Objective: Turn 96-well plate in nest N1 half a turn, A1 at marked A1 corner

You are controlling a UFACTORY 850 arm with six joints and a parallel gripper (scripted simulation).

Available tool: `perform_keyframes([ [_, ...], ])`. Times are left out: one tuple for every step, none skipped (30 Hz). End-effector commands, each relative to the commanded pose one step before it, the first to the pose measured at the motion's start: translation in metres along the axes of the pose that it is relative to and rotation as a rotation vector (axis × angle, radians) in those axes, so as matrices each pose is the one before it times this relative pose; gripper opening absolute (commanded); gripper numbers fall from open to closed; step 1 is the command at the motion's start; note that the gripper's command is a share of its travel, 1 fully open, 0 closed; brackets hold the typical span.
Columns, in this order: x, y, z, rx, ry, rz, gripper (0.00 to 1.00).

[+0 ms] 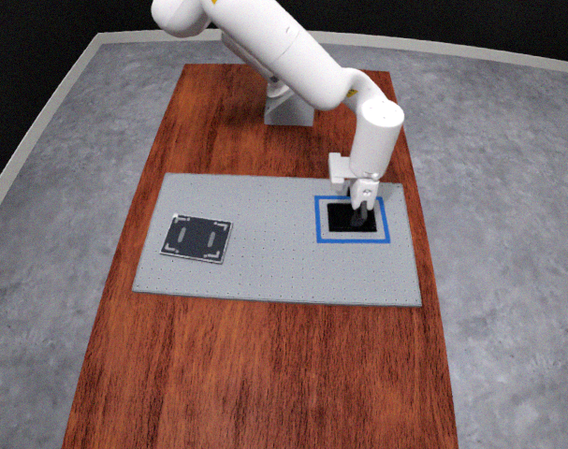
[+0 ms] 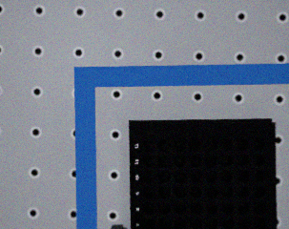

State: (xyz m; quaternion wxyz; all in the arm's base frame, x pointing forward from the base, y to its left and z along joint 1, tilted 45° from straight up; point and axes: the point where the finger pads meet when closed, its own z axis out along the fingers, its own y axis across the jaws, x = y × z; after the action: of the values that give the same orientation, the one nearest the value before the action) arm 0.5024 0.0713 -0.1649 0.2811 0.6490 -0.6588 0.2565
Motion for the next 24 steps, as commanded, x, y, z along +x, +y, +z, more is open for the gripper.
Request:
perform_keyframes([
  [-0.00028,-0.00098,0.00853,0.00188,-0.00085,0.00073,1.00],
  [0.00000,0.00000,0.00167,0.00000,0.00000,0.00000,1.00],
  [0.00000,0.00000,0.00066,0.00000,0.00000,0.00000,1.00],
  [0.00000,0.00000,0.00000,0.00000,0.00000,0.00000,1.00],
  [0.00000,0.00000,0.00000,0.00000,0.00000,0.00000,1.00],
  [-0.00001,0.00001,-0.00009,-0.00005,-0.00002,-0.00002,1.00],
  [0.00000,-0.00001,0.00002,0.00002,0.00001,0.00001,1.00],
  [0.00000,0.00000,0.00002,0.00001,0.00001,0.00000,1.00],
  [0.00000,0.00000,0.00000,0.00000,0.00000,0.00000,1.00],
  [0.00000,0.00000,0.00000,0.00000,0.00000,0.00000,1.00],
  [0.00000,0.00000,0.00003,0.00002,0.00001,0.00001,1.00],
  [0.00000,0.00000,0.00001,0.00000,0.00000,0.00000,1.00],
  [0.00000,0.00000,0.00000,0.00000,0.00000,0.00000,1.00],
  [0.00000,0.00000,0.00000,0.00000,0.00000,0.00000,1.00],
  [0.00000,0.00000,0.00000,0.00000,0.00000,0.00000,1.00],
  [0.00000,0.00000,0.00000,0.00000,0.00000,0.00000,1.00],
  [0.00000,0.00000,0.00000,0.00000,0.00000,0.00000,1.00],
  [0.00000,0.00000,0.00000,0.00000,0.00000,0.00000,1.00],
  [0.00000,0.00000,0.00000,0.00000,0.00000,0.00000,1.00],
  [0.00000,0.00000,0.00065,-0.00001,0.00000,0.00000,1.00],
  [0.00000,0.00000,0.00065,-0.00001,0.00000,0.00000,1.00],
  [0.00000,0.00000,0.00066,-0.00001,0.00000,0.00000,1.00],
  [0.00000,0.00000,0.00066,-0.00001,0.00000,0.00000,1.00],
  [0.00000,0.00000,0.00066,-0.00001,0.00000,0.00000,1.00],
])
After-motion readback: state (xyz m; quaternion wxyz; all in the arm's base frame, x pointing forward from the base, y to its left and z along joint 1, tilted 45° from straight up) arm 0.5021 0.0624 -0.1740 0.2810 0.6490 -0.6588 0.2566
